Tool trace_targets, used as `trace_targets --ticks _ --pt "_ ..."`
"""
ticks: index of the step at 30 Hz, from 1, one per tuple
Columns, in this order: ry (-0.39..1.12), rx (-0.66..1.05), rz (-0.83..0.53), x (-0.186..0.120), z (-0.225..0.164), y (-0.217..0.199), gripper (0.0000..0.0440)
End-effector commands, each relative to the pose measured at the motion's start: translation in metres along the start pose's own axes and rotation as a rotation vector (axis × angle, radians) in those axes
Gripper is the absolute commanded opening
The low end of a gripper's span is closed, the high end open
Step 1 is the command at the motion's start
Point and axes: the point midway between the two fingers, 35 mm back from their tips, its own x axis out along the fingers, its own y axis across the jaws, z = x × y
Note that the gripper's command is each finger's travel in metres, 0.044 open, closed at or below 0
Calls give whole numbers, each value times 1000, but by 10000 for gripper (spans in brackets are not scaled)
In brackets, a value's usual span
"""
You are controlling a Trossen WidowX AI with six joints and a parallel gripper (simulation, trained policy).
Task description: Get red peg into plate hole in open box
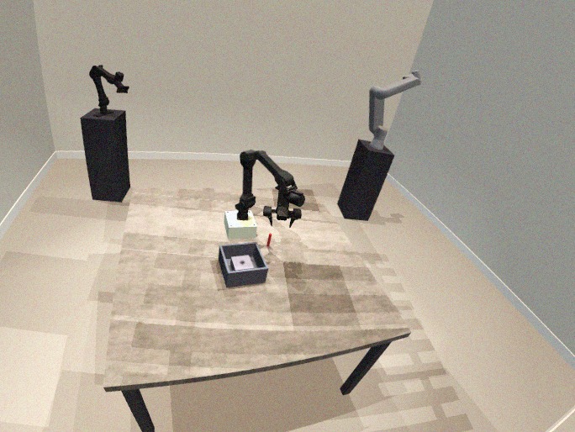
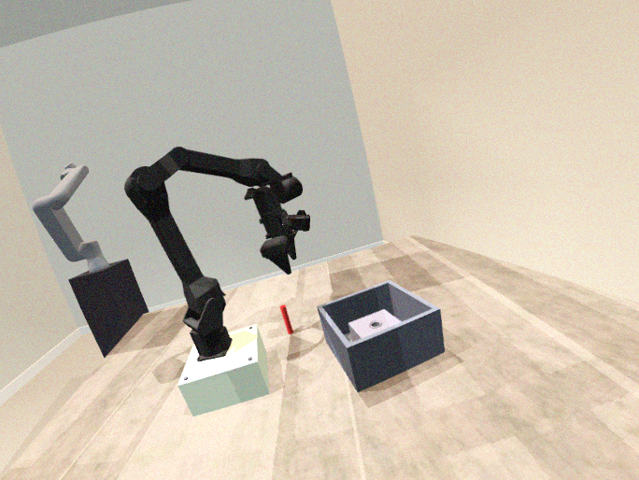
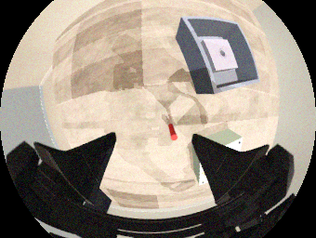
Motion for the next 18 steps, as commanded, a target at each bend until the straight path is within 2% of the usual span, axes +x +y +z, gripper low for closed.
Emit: trace_targets --ticks 1,10,18 --pt "28 82 -48 7 -10 -9 440" --pt "91 326 -200 30 -36 -34 440" --pt "101 439 -268 54 -46 -43 440"
